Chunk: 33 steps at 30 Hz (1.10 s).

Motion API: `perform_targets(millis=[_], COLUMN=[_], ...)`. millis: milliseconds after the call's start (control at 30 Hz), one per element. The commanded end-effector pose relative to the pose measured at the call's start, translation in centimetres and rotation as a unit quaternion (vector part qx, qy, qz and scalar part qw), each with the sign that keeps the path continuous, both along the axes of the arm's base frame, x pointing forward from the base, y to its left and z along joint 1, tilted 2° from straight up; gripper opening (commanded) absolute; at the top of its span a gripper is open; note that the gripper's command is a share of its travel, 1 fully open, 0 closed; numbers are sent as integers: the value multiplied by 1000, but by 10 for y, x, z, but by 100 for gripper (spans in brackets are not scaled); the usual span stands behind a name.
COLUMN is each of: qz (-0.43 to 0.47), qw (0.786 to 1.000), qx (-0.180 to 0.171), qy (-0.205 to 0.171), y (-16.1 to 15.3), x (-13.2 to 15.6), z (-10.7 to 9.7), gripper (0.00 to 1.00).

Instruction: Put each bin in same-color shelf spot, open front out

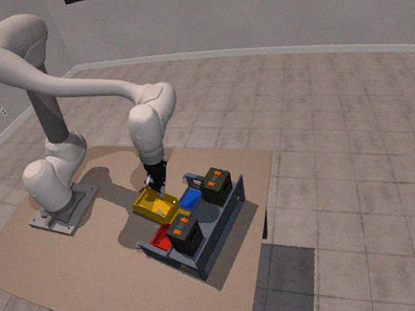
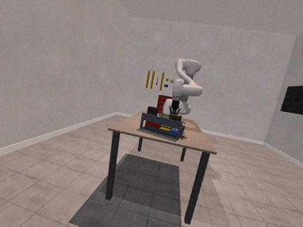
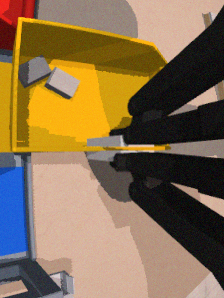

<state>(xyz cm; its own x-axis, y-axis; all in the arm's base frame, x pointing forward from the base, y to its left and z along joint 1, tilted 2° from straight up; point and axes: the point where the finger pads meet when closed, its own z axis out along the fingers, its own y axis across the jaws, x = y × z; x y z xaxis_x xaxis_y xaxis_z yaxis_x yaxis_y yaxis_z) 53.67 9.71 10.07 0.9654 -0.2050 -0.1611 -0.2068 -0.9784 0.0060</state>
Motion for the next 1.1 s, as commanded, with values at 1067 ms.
perform_targets(millis=[1067], qz=[0], qw=[1000], qx=[0], qy=[0], y=[-7], x=[34], z=[1], gripper=[10])
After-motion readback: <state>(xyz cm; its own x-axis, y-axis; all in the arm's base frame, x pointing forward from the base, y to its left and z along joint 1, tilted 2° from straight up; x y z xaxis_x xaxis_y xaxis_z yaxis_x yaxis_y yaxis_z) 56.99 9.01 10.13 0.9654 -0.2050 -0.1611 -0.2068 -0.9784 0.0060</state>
